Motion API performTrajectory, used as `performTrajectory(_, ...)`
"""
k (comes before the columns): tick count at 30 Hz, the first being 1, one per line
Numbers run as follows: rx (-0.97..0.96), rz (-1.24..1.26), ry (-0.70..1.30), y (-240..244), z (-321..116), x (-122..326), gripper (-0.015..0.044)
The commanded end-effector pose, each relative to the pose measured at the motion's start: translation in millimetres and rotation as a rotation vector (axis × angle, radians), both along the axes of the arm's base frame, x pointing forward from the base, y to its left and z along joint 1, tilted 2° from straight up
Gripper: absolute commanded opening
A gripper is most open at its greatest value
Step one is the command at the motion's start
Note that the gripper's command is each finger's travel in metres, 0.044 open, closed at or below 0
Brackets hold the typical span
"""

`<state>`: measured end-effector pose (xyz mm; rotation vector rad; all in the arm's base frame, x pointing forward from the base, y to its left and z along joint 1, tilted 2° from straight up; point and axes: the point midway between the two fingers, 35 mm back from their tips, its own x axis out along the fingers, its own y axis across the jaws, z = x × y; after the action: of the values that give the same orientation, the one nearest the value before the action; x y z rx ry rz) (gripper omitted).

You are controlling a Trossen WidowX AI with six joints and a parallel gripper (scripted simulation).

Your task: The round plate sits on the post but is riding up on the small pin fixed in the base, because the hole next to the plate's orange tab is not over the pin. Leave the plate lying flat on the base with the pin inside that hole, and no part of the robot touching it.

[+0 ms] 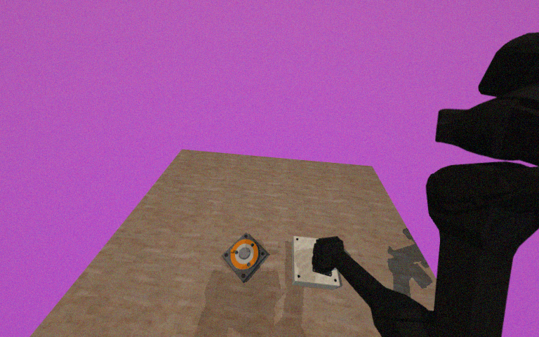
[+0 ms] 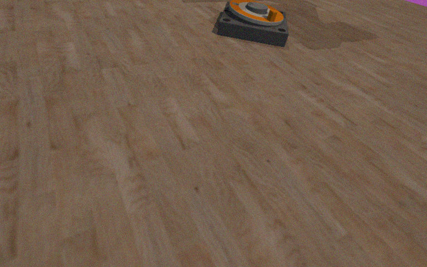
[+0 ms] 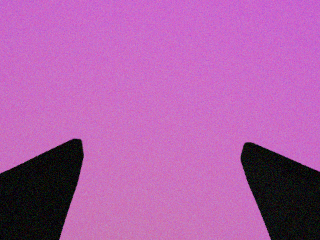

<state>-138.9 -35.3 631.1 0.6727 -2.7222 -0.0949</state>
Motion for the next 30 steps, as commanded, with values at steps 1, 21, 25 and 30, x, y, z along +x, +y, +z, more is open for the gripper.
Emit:
performTrajectory(1, 0.022, 0.007, 0.019, -5.9, 0.5, 2.7, 0.0374)
performTrajectory(21, 0.717, 0.51, 1.107, -207.6, -67.1, 248.8, 0.0)
performTrajectory(25, 0.792, 0.572, 1.348, -217.9, -96.5, 300.4, 0.0)
performTrajectory(30, 0.853, 0.671, 1.751, -214.8, -153.6, 380.8, 0.0)
